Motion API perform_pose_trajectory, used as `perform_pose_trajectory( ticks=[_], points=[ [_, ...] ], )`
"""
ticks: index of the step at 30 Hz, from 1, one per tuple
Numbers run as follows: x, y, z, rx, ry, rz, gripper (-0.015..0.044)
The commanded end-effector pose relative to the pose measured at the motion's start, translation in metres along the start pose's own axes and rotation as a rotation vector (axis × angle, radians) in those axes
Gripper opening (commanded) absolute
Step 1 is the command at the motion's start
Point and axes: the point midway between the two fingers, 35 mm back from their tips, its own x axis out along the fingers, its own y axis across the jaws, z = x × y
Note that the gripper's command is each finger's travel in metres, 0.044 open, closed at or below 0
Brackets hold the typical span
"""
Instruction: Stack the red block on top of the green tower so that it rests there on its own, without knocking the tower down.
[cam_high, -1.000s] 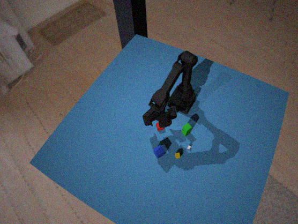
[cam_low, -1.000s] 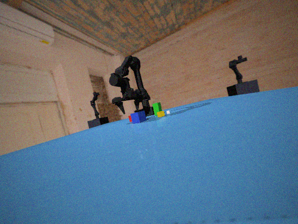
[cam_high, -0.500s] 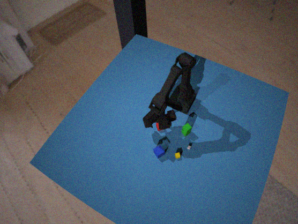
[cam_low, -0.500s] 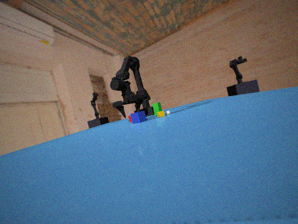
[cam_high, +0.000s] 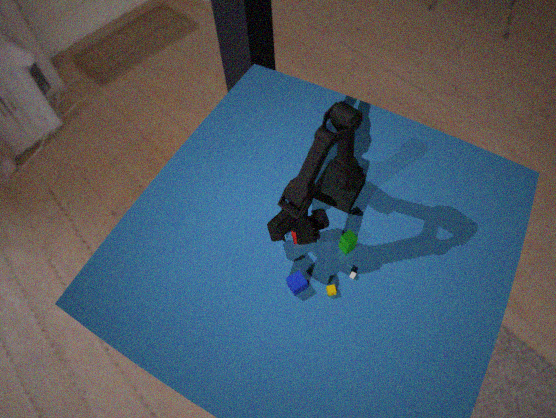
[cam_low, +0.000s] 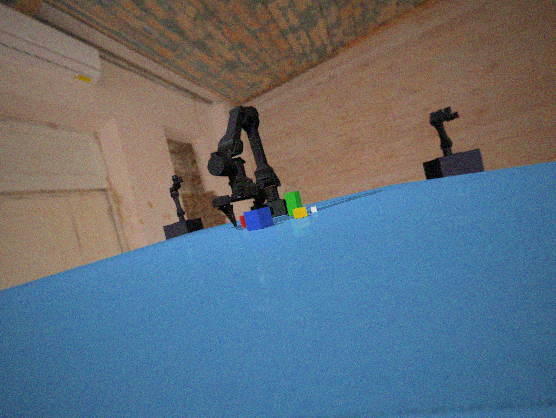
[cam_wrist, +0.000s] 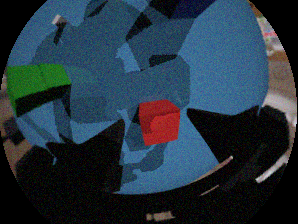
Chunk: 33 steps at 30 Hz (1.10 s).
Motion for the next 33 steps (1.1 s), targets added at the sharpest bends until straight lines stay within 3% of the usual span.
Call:
perform_pose_trajectory(
  ticks=[1, 14, 25, 33],
  points=[
    [0.0035, 0.0012, -0.0001, 0.003, 0.000, 0.006, 0.0440],
    [0.0030, 0.0012, 0.0000, 0.003, 0.000, 0.006, 0.0440],
    [0.0030, 0.0012, 0.0000, 0.003, 0.000, 0.006, 0.0151],
    [0.0021, 0.0011, 0.0000, 0.003, 0.000, 0.006, 0.0078]
  ],
)
